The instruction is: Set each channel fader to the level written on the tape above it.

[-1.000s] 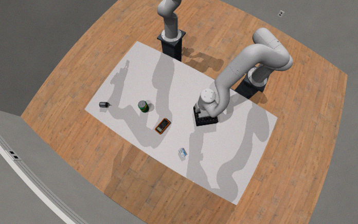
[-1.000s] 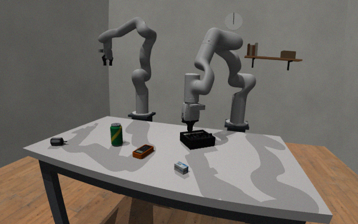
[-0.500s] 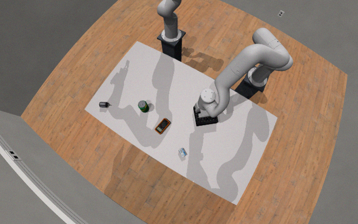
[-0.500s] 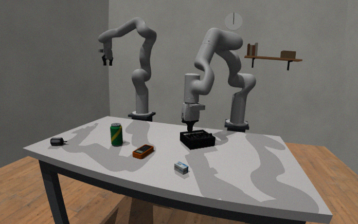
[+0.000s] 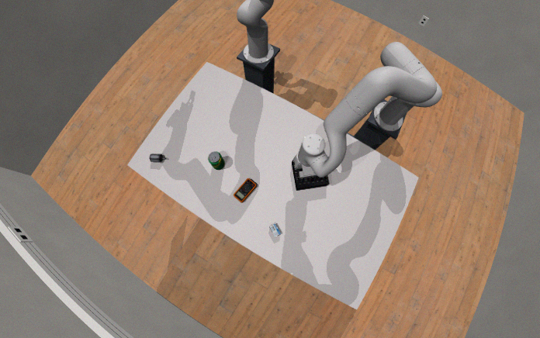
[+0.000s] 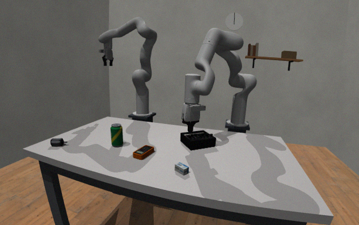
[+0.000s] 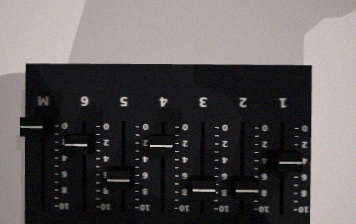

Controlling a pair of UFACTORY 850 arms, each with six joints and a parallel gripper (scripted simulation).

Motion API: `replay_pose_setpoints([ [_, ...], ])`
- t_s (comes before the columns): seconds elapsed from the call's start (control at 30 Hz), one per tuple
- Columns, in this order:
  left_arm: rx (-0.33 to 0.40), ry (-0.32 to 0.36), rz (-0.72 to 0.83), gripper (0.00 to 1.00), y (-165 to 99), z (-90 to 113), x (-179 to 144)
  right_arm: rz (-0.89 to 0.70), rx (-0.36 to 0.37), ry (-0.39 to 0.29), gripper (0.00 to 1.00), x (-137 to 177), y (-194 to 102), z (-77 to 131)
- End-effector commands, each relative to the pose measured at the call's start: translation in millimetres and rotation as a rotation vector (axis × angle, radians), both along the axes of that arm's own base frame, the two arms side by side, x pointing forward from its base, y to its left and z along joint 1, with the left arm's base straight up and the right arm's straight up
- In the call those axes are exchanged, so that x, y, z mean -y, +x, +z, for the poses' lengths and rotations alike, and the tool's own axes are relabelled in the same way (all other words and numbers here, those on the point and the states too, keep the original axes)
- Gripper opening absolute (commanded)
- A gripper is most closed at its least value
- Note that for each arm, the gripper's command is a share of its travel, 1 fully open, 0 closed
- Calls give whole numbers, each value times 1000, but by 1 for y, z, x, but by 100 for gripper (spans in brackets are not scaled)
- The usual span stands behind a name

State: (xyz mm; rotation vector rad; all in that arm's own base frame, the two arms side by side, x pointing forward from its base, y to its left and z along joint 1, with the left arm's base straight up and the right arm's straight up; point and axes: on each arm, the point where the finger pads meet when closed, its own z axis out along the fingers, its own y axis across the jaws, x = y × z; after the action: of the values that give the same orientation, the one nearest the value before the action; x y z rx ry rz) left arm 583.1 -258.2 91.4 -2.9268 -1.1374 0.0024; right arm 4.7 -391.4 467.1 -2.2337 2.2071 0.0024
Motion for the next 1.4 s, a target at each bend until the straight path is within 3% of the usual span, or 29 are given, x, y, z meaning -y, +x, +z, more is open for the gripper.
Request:
replay_pose_setpoints([
  [0.0, 2, -1, 0, 0, 1, 1, 0, 0, 0, -2, 100, 0, 0, 1],
  [1.37, 2, -1, 0, 0, 1, -11, 0, 0, 0, -2, 100, 0, 0, 1],
])
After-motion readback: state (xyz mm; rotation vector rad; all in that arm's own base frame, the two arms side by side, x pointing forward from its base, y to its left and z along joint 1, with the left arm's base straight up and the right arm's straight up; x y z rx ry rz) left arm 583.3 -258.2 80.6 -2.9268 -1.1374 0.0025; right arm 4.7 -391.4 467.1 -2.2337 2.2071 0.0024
